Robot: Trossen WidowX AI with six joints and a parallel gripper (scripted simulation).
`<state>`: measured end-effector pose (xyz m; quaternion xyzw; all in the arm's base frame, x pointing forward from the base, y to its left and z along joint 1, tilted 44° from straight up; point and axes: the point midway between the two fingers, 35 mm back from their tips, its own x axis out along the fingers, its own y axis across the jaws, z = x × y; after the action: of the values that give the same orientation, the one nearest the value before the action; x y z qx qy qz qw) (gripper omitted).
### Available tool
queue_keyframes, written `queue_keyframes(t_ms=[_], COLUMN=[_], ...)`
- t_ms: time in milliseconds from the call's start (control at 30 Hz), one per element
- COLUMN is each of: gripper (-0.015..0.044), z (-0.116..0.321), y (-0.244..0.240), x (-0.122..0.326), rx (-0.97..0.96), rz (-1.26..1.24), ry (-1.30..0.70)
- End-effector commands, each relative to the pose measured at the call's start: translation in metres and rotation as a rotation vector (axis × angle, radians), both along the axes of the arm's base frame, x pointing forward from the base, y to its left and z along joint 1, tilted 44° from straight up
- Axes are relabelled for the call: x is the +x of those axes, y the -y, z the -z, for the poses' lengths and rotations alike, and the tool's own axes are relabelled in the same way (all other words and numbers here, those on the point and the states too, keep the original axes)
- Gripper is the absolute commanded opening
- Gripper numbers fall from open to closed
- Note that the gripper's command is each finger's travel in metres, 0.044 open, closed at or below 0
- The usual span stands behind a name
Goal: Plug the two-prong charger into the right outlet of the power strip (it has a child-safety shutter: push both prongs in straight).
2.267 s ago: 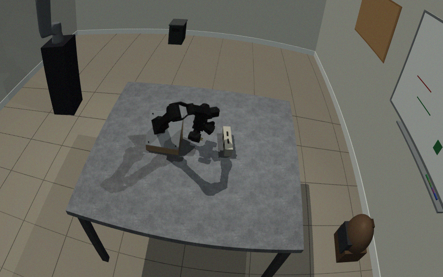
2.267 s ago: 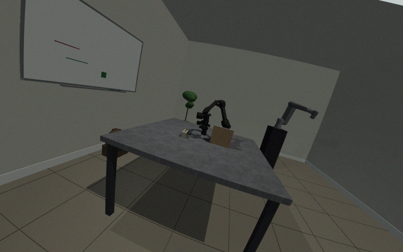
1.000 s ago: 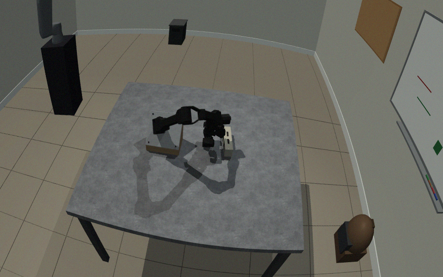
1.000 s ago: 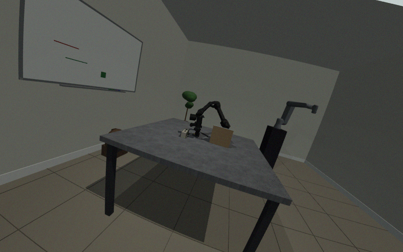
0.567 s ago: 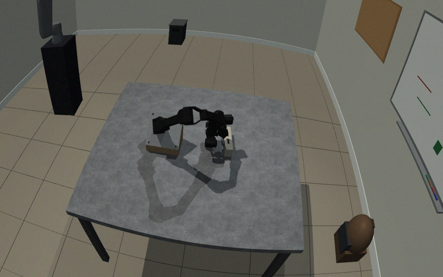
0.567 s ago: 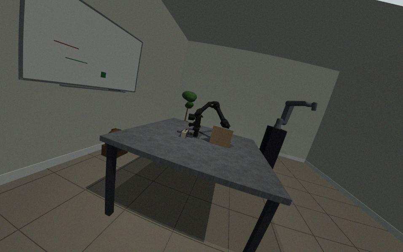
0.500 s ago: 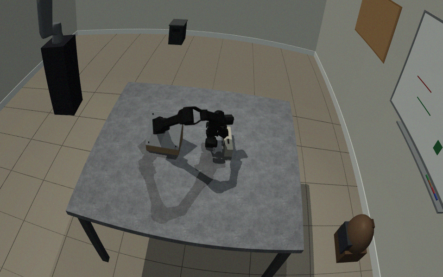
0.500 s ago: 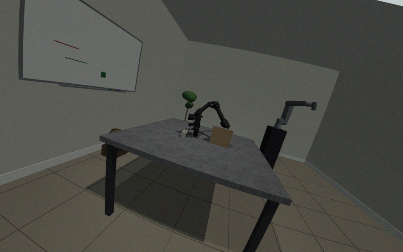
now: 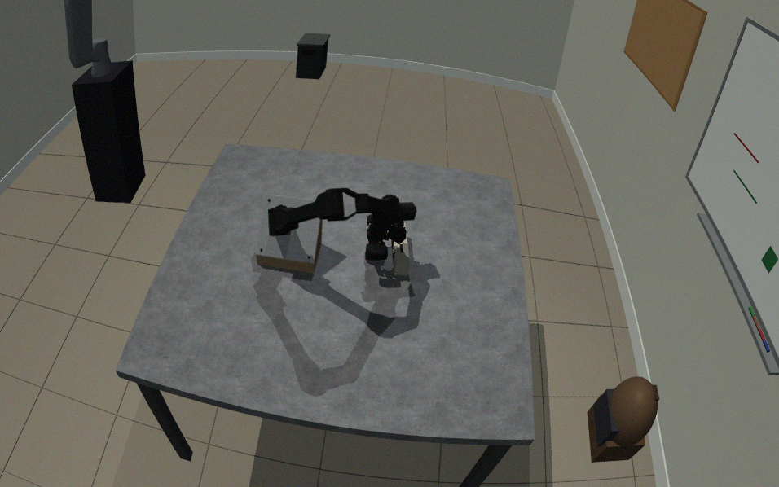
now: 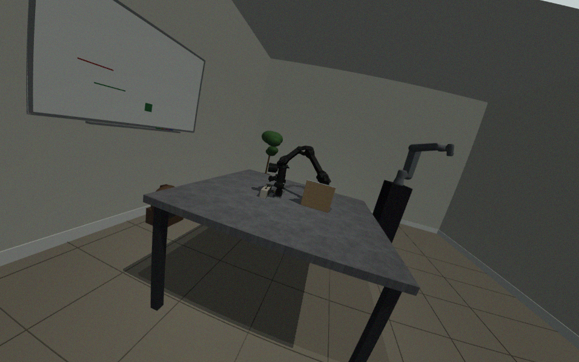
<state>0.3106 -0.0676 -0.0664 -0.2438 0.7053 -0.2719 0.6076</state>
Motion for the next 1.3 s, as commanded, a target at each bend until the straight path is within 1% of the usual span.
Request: queue_keyframes(t_ms=[0, 433, 1267], gripper=[0.0000, 0.0000, 0.0000], z=[0.000, 0.001, 0.001], y=[0.001, 0.003, 0.004], x=[0.006, 0.018, 0.021], rx=[-0.003, -0.003, -0.003], rz=[-0.006, -0.012, -0.012], ry=[-0.001, -0.007, -0.007])
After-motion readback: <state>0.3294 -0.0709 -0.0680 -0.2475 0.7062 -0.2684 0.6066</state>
